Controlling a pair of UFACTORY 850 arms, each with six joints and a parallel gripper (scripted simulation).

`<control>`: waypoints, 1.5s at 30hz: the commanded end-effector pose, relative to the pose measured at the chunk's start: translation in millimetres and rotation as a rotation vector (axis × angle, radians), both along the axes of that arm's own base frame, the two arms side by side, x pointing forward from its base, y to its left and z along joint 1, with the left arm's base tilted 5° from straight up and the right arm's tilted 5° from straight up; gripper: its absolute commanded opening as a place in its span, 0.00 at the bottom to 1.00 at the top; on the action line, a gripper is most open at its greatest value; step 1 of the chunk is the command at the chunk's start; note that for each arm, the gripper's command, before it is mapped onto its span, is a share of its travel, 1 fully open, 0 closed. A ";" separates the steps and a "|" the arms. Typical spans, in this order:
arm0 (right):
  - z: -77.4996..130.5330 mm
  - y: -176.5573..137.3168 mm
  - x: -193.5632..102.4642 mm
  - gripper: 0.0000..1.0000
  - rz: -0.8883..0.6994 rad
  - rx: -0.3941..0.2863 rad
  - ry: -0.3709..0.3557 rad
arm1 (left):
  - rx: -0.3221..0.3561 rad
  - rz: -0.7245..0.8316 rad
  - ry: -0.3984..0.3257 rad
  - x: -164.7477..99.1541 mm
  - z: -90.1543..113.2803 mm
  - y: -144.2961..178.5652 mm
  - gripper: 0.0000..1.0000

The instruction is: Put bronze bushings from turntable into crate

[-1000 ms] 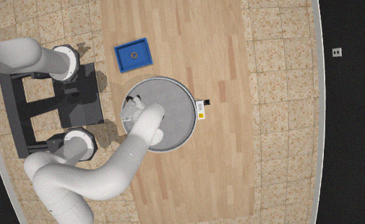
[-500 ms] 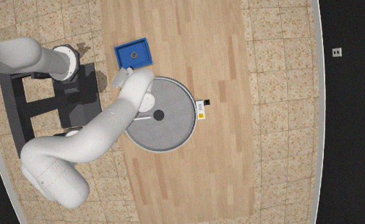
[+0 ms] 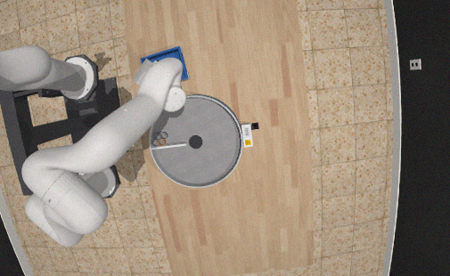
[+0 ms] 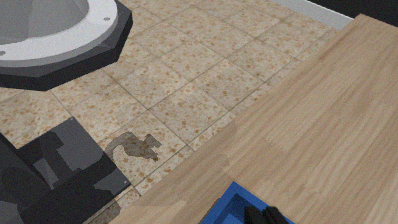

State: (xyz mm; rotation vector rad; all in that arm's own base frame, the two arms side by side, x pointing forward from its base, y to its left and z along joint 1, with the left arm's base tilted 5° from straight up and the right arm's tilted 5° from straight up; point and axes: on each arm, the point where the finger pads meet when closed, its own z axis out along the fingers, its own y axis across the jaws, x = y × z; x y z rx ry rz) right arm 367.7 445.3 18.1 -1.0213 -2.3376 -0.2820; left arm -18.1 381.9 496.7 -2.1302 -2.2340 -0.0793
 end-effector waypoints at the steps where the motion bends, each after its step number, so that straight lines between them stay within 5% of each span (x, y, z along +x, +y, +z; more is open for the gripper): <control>1: 0.6 2.7 0.7 0.00 0.000 0.001 -0.001 | 0.002 0.000 0.000 0.0 1.1 0.4 1.00; 18: -1.3 2.8 0.8 0.00 0.000 0.001 -0.001 | 0.002 0.000 0.000 0.0 1.1 0.4 1.00; 30: -56.5 -1.4 3.0 0.00 0.000 0.001 -0.001 | 0.002 0.000 0.000 0.0 1.1 0.4 1.00; 45: -60.5 -1.7 3.2 0.00 0.000 0.001 -0.001 | 0.002 0.000 0.000 0.0 1.1 0.4 1.00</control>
